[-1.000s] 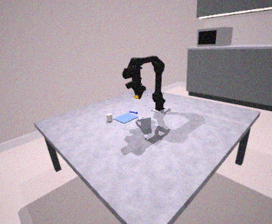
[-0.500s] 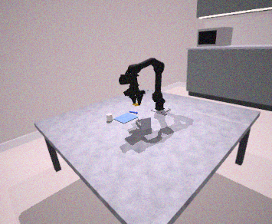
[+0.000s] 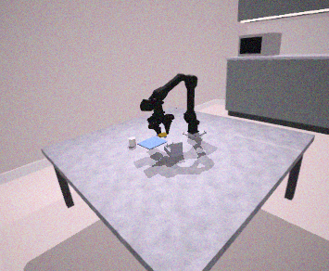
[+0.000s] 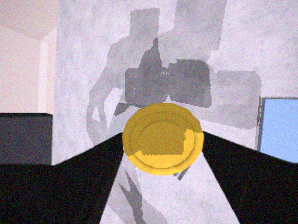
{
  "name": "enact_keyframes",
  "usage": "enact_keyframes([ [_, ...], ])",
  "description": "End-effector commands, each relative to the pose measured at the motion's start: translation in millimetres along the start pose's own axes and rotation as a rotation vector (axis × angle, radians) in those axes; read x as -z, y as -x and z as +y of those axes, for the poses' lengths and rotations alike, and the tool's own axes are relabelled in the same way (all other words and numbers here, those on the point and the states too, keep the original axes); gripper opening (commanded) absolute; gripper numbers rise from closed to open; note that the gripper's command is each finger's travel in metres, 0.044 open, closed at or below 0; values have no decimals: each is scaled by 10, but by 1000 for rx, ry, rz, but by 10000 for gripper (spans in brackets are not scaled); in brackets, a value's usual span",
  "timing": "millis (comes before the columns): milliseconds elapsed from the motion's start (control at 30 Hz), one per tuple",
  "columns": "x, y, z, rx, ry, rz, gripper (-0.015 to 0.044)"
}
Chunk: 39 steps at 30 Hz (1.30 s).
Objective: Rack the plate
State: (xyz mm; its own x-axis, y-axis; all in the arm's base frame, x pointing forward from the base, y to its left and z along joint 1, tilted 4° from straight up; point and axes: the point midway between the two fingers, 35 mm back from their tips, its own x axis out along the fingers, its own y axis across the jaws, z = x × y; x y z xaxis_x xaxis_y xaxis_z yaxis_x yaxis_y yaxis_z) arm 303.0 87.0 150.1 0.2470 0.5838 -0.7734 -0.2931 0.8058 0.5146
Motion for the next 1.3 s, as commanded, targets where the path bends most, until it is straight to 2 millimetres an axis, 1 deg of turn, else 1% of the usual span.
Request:
enact_keyframes([
  [0,-18,-104,-54,-87,96,-60,0],
  [300,-6,-219,-136,-223,292,-200,0],
  [667,106,-259,-210,-338,535,-392,0],
  [967,279,-213,-202,-420,755,-582,0],
  [1267,525,-114,-155,-471,975,-783,0],
])
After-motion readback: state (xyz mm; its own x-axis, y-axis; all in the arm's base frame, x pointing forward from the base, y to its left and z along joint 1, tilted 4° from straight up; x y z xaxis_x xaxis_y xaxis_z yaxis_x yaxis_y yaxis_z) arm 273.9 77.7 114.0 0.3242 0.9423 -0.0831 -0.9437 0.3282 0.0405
